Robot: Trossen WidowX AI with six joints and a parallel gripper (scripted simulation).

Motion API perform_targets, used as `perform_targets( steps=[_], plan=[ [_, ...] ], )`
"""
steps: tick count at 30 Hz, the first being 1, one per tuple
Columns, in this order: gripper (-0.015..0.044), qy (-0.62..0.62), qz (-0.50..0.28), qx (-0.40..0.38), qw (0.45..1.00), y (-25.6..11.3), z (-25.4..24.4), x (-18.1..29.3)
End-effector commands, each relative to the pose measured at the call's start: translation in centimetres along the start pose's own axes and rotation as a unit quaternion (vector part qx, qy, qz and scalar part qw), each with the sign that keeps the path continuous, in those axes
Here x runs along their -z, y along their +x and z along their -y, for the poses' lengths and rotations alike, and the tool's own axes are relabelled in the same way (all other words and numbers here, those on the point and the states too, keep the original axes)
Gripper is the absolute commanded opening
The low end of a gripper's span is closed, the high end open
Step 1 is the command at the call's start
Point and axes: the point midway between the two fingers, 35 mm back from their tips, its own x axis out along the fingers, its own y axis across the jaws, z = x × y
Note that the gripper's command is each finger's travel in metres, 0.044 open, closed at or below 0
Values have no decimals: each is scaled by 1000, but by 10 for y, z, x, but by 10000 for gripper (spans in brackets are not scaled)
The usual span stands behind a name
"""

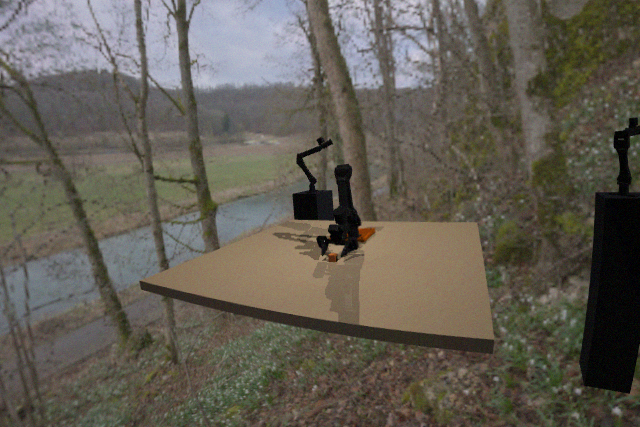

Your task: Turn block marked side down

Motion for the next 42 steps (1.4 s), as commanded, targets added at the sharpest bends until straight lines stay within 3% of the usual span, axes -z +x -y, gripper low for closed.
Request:
perform_targets(
  steps=[1, 27, 34, 42],
  plan=[
    [440, -3, 0, 2, 1000, 0, 1, 0],
    [440, -3, -2, 2, 1000, 1, 0, 0],
    [440, -2, -110, -3, 994, 5, -6, -21],
    [440, 2, -231, 1, 973, -39, -2, -57]
  ],
)
